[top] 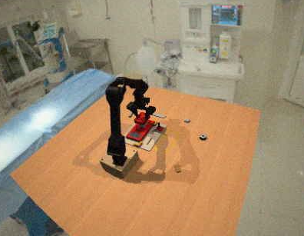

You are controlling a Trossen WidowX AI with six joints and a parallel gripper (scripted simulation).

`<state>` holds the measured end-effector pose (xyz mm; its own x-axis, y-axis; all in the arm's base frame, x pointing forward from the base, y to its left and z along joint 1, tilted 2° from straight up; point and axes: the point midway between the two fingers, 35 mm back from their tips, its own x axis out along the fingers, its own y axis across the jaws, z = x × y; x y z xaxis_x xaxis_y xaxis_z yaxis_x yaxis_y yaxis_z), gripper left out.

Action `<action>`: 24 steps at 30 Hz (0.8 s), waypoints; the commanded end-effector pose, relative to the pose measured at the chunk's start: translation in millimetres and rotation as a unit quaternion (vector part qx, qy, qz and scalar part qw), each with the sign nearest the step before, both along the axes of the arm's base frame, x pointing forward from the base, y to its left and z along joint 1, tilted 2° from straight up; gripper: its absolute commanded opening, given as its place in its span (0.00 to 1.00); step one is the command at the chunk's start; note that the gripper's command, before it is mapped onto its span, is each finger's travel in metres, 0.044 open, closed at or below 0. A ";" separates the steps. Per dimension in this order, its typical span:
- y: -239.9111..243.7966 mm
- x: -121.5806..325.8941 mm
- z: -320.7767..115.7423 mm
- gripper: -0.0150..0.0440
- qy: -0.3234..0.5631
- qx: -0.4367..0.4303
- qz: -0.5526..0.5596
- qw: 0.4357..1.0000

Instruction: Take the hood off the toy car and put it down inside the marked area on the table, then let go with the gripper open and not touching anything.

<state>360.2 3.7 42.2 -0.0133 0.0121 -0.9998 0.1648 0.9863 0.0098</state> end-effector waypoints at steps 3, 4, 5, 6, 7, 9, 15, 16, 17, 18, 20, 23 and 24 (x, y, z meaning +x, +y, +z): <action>-0.2 2.0 27.9 0.25 -0.008 0.000 0.001 1.000; -0.2 2.0 28.5 0.25 -0.008 0.000 0.001 1.000; -1.1 2.2 20.0 0.25 -0.008 0.000 0.000 1.000; -3.8 1.9 20.1 0.25 -0.008 0.000 0.000 1.000; -8.3 1.3 20.3 0.25 -0.008 0.000 0.000 1.000; -19.1 -0.3 20.8 0.25 -0.008 -0.001 0.000 1.000; -51.1 -7.1 22.1 0.25 -0.008 -0.003 0.000 1.000; -56.4 -8.5 22.4 0.25 -0.008 -0.003 0.000 1.000; -61.6 -10.0 22.6 0.25 -0.008 -0.003 0.000 1.000; -66.7 -11.5 22.8 0.25 -0.008 -0.004 0.000 1.000; -76.9 -14.9 23.2 0.25 -0.008 -0.004 0.000 1.000; -92.0 -20.5 23.9 0.25 -0.007 -0.005 0.000 1.000; -97.0 -22.5 24.1 0.25 -0.007 -0.005 0.000 1.000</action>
